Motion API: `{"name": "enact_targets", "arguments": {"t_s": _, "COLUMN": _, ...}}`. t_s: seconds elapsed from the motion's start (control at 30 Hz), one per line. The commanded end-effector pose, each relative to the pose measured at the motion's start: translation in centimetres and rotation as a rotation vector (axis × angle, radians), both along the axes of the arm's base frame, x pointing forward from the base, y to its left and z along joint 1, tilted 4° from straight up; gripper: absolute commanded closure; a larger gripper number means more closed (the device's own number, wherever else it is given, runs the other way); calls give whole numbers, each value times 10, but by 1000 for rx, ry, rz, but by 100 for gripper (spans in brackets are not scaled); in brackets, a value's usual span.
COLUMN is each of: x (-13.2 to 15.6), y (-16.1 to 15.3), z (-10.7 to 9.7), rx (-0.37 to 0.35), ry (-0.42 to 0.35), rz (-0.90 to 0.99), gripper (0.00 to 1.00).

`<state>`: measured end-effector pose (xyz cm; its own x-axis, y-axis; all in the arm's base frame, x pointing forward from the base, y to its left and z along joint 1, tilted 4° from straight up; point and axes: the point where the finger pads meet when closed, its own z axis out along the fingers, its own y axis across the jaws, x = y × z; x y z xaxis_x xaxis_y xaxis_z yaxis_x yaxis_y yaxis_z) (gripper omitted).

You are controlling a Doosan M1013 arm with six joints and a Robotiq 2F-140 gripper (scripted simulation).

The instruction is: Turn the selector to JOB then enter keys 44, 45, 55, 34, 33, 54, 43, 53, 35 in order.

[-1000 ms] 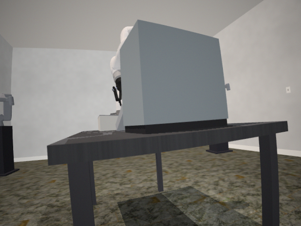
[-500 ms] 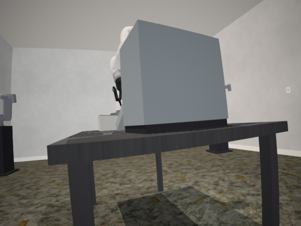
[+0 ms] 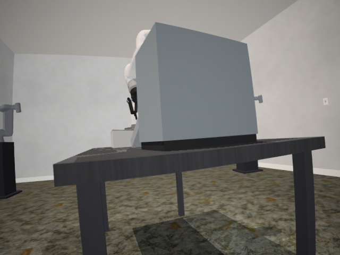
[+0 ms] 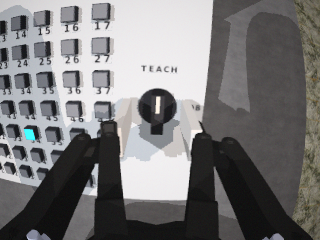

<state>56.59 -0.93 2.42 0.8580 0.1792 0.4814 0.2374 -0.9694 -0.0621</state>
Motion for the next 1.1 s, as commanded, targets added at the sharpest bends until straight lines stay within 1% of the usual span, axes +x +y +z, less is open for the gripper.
{"name": "enact_targets", "arguments": {"t_s": 0.0, "x": 3, "y": 0, "z": -1, "rx": 0, "ry": -1, "rz": -5, "gripper": 67}}
{"name": "enact_targets", "arguments": {"t_s": 0.03, "x": 3, "y": 0, "z": -1, "rx": 0, "ry": -1, "rz": -5, "gripper": 67}}
{"name": "enact_targets", "arguments": {"t_s": 0.07, "x": 3, "y": 0, "z": -1, "rx": 0, "ry": -1, "rz": -5, "gripper": 100}}
{"name": "enact_targets", "arguments": {"t_s": 1.07, "x": 3, "y": 0, "z": -1, "rx": 0, "ry": -1, "rz": -5, "gripper": 100}}
